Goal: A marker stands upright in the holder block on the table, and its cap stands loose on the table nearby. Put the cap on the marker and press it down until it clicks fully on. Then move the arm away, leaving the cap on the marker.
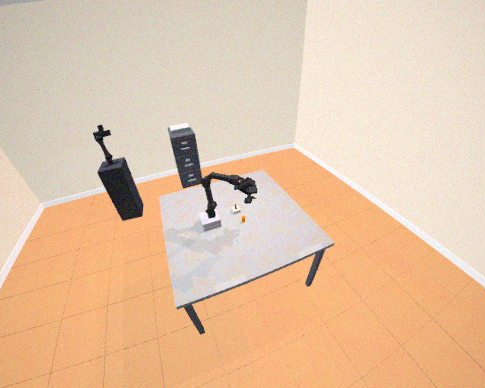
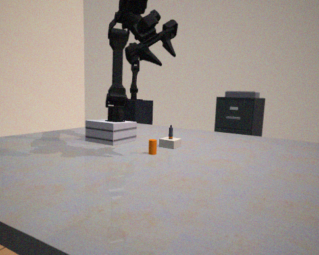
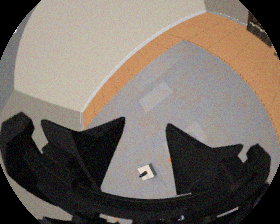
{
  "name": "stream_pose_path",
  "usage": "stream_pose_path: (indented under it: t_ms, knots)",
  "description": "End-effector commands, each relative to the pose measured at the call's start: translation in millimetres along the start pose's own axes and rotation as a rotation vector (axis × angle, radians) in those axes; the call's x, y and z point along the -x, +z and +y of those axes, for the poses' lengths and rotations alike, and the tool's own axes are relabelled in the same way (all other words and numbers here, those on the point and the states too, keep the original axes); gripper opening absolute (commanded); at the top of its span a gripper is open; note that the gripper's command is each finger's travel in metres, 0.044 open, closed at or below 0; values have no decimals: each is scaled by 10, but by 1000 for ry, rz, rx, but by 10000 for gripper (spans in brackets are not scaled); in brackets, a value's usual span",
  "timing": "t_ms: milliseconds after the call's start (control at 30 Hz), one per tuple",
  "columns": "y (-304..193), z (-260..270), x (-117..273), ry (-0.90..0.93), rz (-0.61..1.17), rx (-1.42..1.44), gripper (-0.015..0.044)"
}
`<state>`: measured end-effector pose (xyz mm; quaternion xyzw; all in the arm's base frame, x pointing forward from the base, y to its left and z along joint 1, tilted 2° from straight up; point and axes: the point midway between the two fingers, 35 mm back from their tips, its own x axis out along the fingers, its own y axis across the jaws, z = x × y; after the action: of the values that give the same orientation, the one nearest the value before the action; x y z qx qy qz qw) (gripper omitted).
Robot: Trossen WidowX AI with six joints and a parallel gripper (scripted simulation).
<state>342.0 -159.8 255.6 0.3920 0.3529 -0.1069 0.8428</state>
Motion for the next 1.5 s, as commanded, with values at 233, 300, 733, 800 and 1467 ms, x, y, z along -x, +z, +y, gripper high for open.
stream_pose_path:
  t_ms: [233, 300, 733, 800, 1467]
  knots:
    - [-1335, -752, -873, -577, 289, -520, 247]
    - [-1571, -883, -917, -699, 301, -571, 247]
    - [-1776, -913, -885, -756, 302, -591, 247]
    - [-1825, -975, -968, -756, 302, -591, 247]
    - [-2053, -1263, -1276, -756, 303, -591, 247]
